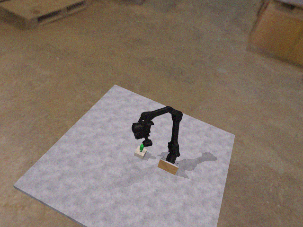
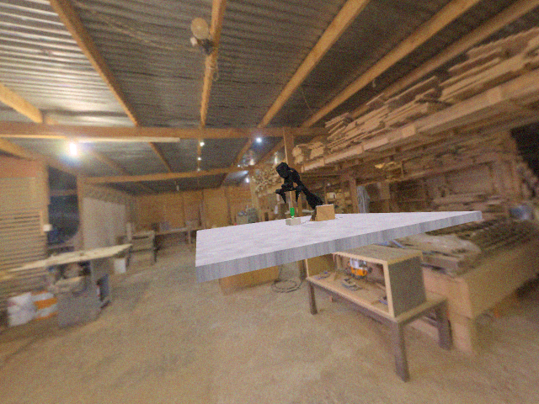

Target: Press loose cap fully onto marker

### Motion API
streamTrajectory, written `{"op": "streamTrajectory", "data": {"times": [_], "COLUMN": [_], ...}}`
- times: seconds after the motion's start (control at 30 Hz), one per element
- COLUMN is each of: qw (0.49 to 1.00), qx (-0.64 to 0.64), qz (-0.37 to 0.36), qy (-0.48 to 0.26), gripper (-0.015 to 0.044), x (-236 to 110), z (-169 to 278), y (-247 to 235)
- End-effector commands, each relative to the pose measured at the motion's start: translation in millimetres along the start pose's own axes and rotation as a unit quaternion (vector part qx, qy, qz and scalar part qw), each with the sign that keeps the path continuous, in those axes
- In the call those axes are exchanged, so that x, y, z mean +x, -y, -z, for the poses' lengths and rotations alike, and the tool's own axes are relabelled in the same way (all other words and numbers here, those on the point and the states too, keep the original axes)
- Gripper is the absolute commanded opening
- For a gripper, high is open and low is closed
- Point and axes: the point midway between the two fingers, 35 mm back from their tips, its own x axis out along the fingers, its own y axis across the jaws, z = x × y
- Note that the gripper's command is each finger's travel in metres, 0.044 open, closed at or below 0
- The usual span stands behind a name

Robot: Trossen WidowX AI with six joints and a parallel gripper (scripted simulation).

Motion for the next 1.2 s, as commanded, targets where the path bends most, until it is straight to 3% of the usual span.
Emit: {"op": "streamTrajectory", "data": {"times": [0.0, 0.17, 0.37, 1.17], "qw": [0.988, 0.936, 0.933, 0.933], "qx": [0.153, 0.353, 0.360, 0.360], "qz": [-0.001, 0.000, 0.000, 0.000], "qy": [-0.001, -0.001, -0.001, -0.001], "gripper": [0.0282, 0.0151, 0.0000, 0.0000], "x": [1.0, 5.7, 5.9, 20.2], "z": [0.4, 0.6, 0.6, 0.5], "y": [-1.5, -2.8, -2.9, -3.1]}}
